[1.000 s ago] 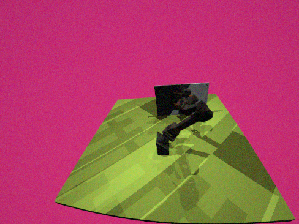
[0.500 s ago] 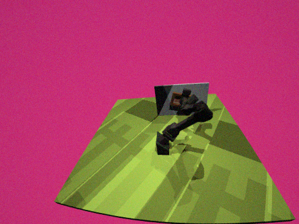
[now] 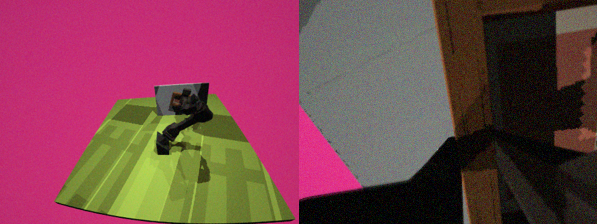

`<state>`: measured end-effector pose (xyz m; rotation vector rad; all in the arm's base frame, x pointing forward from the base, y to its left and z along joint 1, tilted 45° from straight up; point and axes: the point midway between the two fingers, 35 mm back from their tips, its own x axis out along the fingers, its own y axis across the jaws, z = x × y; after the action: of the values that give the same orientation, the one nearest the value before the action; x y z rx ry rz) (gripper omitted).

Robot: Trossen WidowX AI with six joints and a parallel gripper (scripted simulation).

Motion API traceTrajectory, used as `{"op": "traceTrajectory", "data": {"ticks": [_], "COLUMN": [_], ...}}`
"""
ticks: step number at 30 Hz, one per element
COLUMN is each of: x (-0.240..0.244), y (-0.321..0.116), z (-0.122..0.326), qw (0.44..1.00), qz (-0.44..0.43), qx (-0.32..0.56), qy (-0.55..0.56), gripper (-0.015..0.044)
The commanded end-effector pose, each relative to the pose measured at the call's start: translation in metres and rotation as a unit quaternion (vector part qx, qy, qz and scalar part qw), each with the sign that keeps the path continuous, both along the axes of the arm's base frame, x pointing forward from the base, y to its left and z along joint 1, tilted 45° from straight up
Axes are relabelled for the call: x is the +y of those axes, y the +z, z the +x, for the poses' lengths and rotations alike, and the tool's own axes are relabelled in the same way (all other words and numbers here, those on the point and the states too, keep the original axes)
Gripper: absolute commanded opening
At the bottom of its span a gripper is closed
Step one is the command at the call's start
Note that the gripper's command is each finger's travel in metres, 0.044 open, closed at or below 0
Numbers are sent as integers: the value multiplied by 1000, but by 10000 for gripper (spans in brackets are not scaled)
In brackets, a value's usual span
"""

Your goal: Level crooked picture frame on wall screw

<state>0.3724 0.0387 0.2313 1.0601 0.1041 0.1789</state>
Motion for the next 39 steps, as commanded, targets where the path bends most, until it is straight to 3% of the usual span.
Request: {"op": "traceTrajectory", "data": {"ticks": [1,39], "x": [4,5], "y": [7,8], "z": [-1,-1], "qw": [1000,1000], "qz": [3,3], "qx": [-8,-8], "qy": [6,6], "gripper": [0,0]}}
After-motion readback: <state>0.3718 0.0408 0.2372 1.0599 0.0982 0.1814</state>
